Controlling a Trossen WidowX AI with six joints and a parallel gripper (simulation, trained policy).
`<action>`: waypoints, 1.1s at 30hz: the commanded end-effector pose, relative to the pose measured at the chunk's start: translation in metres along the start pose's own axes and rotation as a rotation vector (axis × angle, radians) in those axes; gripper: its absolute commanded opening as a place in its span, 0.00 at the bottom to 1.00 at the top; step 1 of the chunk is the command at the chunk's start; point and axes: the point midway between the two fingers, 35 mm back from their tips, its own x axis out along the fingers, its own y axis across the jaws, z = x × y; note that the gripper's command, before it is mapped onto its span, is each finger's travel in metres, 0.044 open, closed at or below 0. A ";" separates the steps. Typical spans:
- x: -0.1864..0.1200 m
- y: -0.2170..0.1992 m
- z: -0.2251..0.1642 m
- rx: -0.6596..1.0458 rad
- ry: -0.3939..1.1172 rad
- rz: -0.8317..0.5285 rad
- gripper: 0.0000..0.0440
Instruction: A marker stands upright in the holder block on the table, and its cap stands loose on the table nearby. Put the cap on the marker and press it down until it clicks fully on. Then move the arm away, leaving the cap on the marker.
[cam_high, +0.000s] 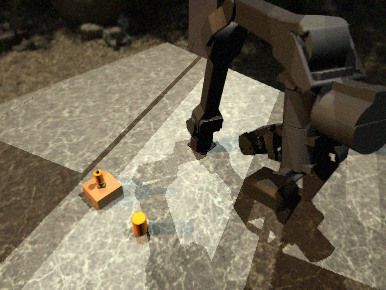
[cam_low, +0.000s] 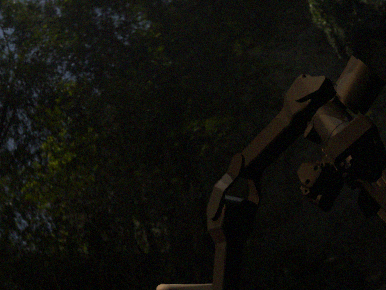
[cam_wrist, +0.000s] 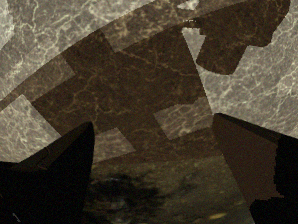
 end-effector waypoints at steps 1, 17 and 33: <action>0.005 0.007 0.005 0.025 -0.020 -0.011 0.76; 0.016 0.051 0.038 0.150 -0.099 -0.026 0.76; 0.025 0.091 0.076 0.267 -0.171 -0.039 0.75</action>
